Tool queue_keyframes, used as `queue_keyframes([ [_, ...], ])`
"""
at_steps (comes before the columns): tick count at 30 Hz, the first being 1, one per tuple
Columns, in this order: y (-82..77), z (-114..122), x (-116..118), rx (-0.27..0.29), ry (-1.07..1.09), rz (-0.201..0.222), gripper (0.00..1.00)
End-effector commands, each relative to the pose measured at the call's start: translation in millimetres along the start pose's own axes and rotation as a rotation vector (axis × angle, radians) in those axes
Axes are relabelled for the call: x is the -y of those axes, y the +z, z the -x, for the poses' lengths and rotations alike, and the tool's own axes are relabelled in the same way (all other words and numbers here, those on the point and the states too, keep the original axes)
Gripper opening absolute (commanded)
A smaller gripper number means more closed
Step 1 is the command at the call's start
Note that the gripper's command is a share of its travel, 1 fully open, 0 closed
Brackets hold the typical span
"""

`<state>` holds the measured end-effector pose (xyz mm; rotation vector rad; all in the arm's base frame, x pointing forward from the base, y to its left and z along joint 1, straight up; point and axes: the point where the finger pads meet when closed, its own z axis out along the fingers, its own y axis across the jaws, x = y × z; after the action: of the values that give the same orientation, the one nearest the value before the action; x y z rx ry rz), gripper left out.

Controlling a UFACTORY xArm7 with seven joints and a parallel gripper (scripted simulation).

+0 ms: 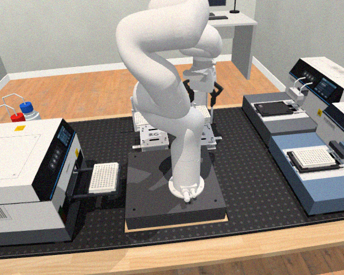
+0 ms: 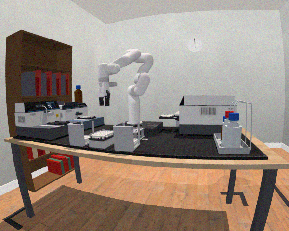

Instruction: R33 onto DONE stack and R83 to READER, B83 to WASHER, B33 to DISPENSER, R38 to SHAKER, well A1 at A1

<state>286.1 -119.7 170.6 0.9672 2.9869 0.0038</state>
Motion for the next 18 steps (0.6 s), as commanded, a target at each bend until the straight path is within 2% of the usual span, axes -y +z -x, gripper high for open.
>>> queue_keyframes([
  [1, -1.1, 2.5, -11.4, 0.003, -0.102, 0.0, 1.0],
  [18, -1.1, 7.8, -61.3, 0.003, -0.142, 0.0, 1.0],
])
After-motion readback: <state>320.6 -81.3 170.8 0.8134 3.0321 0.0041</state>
